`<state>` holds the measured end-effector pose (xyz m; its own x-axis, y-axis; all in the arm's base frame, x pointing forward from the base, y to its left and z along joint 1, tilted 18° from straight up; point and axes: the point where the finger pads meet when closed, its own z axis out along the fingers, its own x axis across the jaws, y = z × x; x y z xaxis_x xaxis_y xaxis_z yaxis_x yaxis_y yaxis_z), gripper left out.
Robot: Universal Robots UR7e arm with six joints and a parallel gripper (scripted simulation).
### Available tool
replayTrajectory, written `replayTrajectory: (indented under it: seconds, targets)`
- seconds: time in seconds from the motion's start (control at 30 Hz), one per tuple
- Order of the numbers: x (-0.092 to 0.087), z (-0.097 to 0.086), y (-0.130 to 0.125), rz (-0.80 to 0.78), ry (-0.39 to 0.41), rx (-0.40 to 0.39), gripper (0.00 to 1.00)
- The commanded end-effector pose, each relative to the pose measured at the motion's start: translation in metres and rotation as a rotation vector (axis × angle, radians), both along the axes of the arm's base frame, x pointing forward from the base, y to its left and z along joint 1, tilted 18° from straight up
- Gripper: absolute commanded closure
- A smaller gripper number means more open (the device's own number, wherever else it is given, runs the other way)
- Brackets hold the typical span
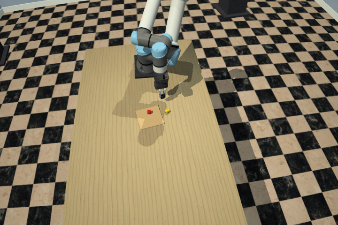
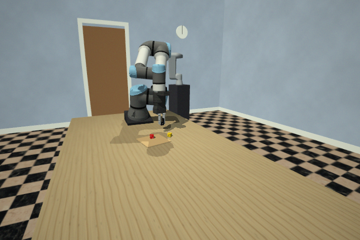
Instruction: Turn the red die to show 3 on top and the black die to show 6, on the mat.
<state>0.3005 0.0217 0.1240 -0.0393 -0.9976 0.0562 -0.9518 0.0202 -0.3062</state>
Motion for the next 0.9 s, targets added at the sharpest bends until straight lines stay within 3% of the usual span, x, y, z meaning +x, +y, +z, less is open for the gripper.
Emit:
replayTrajectory:
  seconds: [0.0,0.33,0.87]
  targets:
    - [-0.006,0.017,0.002,0.001,0.005,0.003,0.60]
    - [-0.014,0.042,0.003,0.001,0.005,0.003,0.60]
    - [-0.015,0.044,0.004,0.001,0.005,0.003,0.60]
